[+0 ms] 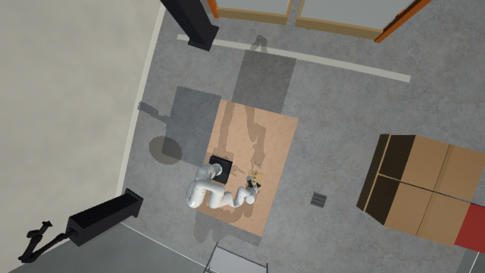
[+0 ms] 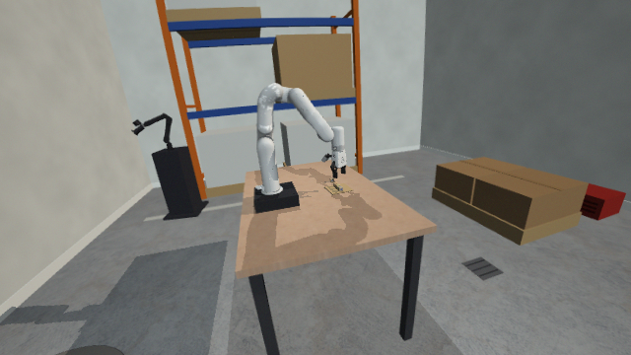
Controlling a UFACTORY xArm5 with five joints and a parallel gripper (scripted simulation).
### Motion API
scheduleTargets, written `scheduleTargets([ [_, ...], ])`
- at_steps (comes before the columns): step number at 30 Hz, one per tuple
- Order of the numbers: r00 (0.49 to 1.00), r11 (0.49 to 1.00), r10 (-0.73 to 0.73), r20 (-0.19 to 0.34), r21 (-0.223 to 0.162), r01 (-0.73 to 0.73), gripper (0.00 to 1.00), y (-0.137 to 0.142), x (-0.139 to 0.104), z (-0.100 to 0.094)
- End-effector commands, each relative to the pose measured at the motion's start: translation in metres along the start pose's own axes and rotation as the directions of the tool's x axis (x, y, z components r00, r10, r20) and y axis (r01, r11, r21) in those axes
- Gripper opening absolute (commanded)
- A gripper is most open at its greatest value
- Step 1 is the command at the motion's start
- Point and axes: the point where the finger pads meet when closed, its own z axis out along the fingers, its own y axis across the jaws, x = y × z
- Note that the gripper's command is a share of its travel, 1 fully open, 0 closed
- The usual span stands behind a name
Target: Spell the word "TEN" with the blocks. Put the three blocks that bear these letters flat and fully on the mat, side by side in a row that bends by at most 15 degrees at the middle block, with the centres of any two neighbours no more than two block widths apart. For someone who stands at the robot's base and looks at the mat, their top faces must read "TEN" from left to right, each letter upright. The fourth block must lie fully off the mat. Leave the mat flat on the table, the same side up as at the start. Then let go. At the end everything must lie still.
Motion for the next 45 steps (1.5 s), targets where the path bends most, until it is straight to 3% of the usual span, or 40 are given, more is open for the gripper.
scheduleTargets([
  [1,0.993,0.993,0.121,0.002,-0.003,-0.121,1.0,0.0,-0.002,-0.0008],
  [8,0.951,0.951,0.309,0.001,-0.003,-0.309,1.0,-0.0016,-0.0039,-0.0003],
  [15,0.875,0.875,0.484,0.001,-0.003,-0.484,1.0,-0.0033,-0.0057,0.0003],
  [23,0.82,0.82,0.572,0.0,-0.004,-0.572,1.0,-0.0042,-0.0067,0.0006],
  [29,0.809,0.809,0.587,0.0,-0.004,-0.587,1.0,-0.0044,-0.0069,0.0006],
  [30,0.809,0.809,0.587,0.0,-0.004,-0.587,0.51,-0.0044,-0.0069,0.0006],
  [45,0.809,0.809,0.587,0.0,-0.004,-0.587,0.51,-0.0044,-0.0069,0.0006],
])
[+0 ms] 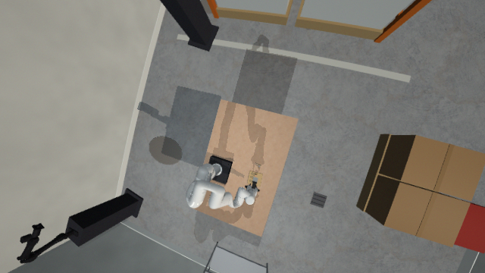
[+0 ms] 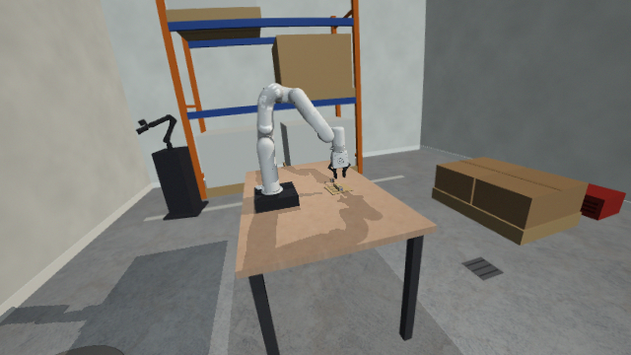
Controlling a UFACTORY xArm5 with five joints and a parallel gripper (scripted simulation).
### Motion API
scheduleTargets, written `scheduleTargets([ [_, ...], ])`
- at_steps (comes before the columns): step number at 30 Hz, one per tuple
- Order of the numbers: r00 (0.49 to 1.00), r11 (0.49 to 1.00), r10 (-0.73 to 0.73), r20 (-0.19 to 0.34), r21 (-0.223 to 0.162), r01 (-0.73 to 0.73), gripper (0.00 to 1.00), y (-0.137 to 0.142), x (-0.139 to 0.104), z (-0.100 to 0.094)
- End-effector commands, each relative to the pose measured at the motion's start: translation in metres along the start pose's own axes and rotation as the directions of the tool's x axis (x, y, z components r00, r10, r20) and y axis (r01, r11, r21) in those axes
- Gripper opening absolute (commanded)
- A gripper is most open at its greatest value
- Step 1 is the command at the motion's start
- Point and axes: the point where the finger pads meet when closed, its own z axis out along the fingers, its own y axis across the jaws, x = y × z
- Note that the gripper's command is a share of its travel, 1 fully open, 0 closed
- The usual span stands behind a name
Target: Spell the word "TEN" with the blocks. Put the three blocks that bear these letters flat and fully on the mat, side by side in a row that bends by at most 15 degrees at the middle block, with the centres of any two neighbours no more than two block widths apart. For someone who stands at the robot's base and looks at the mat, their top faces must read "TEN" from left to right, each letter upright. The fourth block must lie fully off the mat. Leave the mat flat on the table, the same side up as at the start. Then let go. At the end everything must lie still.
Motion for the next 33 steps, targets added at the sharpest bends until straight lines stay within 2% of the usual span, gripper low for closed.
scheduleTargets([
  [1,1.0,1.0,0.0,0.0,-0.003,0.0,0.51,0.0013,-0.0001,-0.0011],
  [33,1.0,1.0,0.0,0.0,-0.003,0.0,0.51,0.0012,-0.0001,0.0025],
])
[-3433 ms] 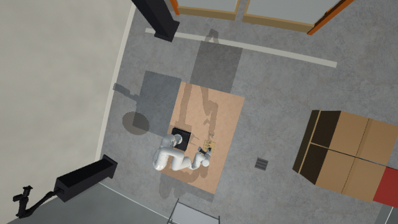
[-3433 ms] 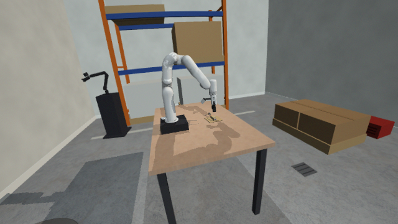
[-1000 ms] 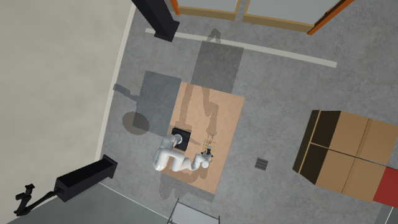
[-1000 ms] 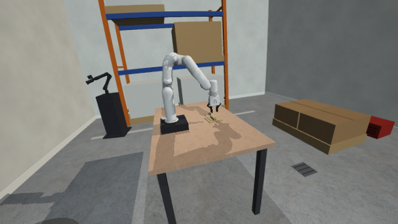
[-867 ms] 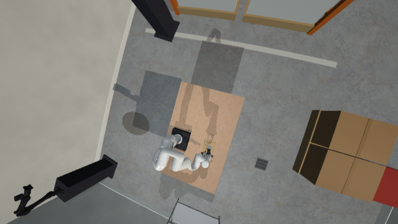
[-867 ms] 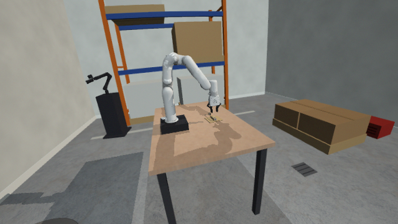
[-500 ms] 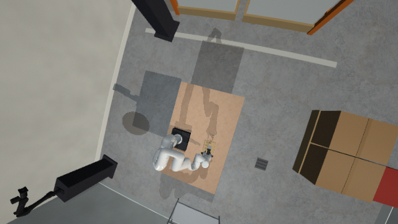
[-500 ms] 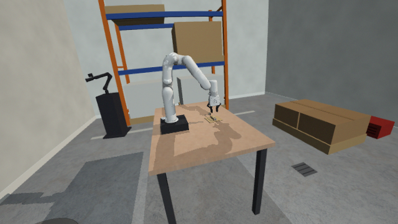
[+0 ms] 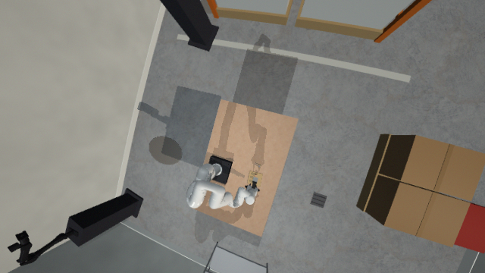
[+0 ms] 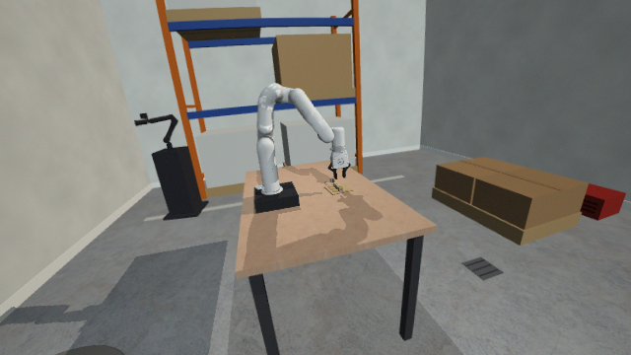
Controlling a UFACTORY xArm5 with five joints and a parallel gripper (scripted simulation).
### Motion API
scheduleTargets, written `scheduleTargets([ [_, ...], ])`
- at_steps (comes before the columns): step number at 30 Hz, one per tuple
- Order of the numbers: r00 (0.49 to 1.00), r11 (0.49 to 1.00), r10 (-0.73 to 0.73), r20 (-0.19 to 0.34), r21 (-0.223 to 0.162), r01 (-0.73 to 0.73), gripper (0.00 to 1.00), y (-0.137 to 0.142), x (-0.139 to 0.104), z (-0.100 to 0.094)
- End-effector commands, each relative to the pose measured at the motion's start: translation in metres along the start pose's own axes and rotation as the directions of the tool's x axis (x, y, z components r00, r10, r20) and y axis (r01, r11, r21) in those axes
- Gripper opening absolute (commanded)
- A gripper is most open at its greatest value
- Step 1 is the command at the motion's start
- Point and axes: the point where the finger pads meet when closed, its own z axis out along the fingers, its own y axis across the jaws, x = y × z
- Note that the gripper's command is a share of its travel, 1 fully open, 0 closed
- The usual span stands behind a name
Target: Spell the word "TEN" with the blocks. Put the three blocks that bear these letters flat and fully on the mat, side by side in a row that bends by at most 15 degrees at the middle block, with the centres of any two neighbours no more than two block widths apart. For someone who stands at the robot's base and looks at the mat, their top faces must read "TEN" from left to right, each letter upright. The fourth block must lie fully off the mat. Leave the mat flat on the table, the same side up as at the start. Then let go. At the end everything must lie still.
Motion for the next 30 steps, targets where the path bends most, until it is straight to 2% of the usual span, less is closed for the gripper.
scheduleTargets([
  [1,1.0,1.0,0.0,0.0,-0.003,0.0,0.51,0.001,0.0,0.002],
  [30,1.0,1.0,0.0,0.0,-0.003,0.0,0.51,0.001,0.0,0.037],
])
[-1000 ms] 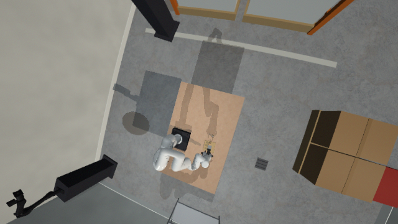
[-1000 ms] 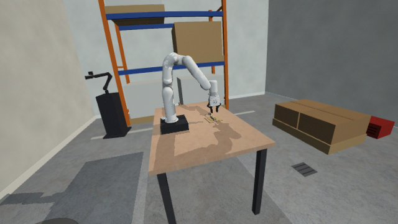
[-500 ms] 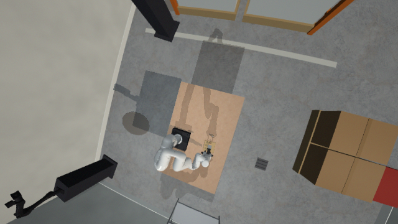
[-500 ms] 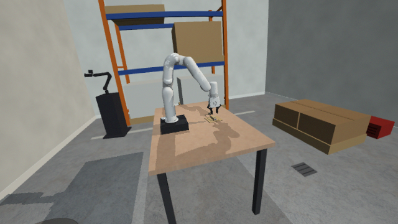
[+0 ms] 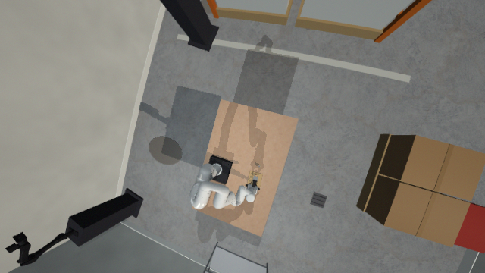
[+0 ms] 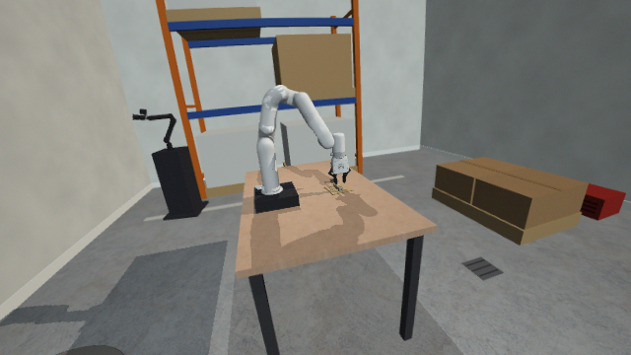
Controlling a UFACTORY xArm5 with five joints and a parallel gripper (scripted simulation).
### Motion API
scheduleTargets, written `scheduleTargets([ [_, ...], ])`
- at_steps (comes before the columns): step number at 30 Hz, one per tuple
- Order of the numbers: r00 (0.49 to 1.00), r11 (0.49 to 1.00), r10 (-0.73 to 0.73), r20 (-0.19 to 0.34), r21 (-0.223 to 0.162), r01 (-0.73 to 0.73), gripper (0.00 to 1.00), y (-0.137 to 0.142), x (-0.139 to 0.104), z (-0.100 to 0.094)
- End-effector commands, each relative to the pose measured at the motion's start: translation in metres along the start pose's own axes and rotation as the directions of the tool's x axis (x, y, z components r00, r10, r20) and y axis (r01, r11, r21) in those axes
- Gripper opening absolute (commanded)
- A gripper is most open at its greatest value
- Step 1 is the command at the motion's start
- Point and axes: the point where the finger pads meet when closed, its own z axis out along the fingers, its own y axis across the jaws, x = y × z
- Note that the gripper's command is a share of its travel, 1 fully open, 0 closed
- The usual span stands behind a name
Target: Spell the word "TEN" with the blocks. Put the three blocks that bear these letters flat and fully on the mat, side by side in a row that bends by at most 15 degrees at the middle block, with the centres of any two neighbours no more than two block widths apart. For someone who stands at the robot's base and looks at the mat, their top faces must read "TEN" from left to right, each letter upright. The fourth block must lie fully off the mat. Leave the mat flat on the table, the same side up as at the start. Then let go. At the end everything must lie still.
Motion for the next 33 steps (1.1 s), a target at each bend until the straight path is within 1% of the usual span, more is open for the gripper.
scheduleTargets([
  [1,1.0,1.0,0.0,0.0,-0.003,0.0,0.51,0.001,0.0,0.005],
  [9,1.0,1.0,0.0,0.0,-0.003,0.0,0.51,0.001,0.0,0.013],
  [33,1.0,1.0,0.0,0.0,-0.003,0.0,0.51,0.001,0.0,0.016],
])
